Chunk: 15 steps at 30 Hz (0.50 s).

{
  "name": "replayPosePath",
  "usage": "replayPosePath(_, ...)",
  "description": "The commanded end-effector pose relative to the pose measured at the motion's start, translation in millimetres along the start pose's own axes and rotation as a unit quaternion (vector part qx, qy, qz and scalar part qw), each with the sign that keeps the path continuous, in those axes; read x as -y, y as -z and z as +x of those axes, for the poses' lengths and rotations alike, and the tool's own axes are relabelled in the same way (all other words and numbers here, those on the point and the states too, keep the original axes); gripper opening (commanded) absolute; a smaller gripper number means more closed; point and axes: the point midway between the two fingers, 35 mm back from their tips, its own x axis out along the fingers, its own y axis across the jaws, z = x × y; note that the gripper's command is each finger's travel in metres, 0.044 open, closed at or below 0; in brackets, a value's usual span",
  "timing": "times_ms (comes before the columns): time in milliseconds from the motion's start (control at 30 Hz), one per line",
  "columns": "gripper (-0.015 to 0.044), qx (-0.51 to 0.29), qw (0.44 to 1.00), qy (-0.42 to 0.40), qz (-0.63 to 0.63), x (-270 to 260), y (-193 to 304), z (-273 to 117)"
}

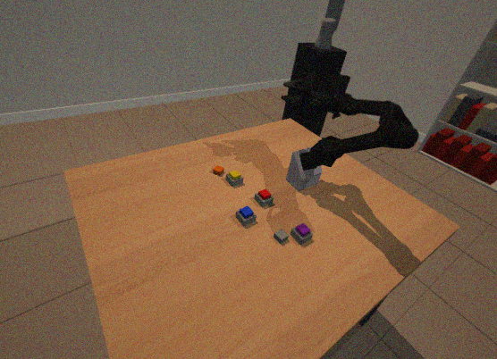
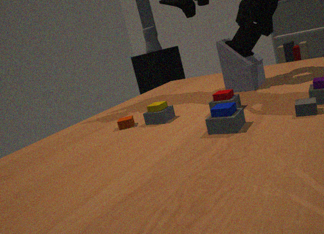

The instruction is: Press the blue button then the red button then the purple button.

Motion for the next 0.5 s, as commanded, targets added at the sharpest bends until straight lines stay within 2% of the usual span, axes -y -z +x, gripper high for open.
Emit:
replayPosePath(0,0.04,0.004,1.0,-0.001,0.005,1,-1,1)
replayPosePath(233,0.04,0.148,0.97,-0.068,0.178,34,-44,49)
replayPosePath(467,0.04,0.252,0.884,-0.219,0.328,67,-116,86)
